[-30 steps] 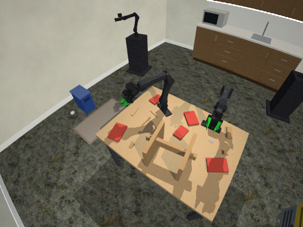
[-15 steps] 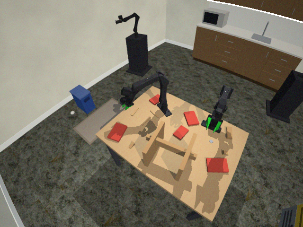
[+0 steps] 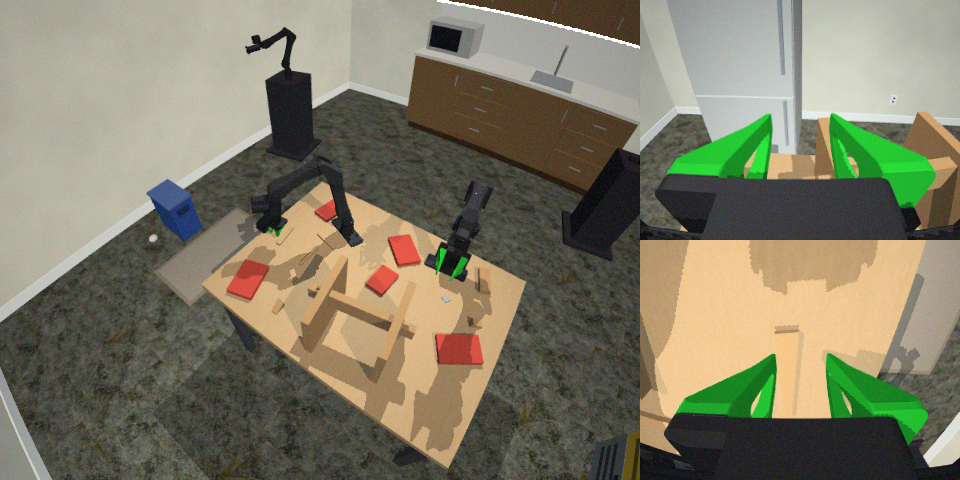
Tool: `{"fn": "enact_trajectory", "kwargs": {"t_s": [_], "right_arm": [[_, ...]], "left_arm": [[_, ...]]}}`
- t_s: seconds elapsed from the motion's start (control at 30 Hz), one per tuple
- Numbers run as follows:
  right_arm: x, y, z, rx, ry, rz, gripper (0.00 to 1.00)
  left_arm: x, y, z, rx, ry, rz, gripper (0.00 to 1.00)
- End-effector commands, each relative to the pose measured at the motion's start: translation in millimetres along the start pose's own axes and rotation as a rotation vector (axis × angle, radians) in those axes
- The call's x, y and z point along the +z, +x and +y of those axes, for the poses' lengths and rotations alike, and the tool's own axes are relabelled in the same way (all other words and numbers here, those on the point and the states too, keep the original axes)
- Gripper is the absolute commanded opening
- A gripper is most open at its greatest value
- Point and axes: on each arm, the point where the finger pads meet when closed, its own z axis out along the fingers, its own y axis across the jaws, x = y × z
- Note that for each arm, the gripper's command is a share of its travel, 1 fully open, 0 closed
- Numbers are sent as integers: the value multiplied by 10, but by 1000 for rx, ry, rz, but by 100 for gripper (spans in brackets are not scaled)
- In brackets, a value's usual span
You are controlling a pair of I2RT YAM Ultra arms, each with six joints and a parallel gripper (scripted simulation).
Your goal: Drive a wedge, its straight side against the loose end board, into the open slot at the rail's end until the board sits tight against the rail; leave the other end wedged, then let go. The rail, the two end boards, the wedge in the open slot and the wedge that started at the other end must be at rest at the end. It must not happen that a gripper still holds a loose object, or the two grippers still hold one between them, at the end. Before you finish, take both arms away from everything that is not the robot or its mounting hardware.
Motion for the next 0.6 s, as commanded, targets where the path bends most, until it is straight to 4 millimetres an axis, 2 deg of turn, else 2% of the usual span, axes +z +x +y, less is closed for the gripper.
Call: {"fn": "enact_trajectory", "kwargs": {"t_s": [0.0, 0.07, 0.13, 0.17, 0.3, 0.33, 0.37, 0.57], "right_arm": [[-31, 120, 20, -65, -72, 50, 38], [-22, 117, 18, -66, -76, 52, 38], [-90, 6, -7, -61, -36, 17, 38], [-53, 95, -74, -18, -39, 28, 38], [-72, 97, -62, -25, -35, 24, 38], [-35, 52, 21, -51, -51, 35, 38], [-87, 17, 1, -55, -37, 22, 38], [-71, 81, -25, -38, -42, 28, 38]], "left_arm": [[-6, -42, -32, 6, 6, -10, 44], [-6, -42, -31, 6, 6, -10, 44], [-6, -42, -31, 6, 6, -10, 44], [-6, -42, -31, 6, 6, -10, 44], [-6, -42, -31, 6, 6, -10, 44], [-6, -42, -31, 6, 6, -10, 44], [-6, -42, -31, 6, 6, -10, 44], [-6, -42, -31, 6, 6, -10, 44]]}}
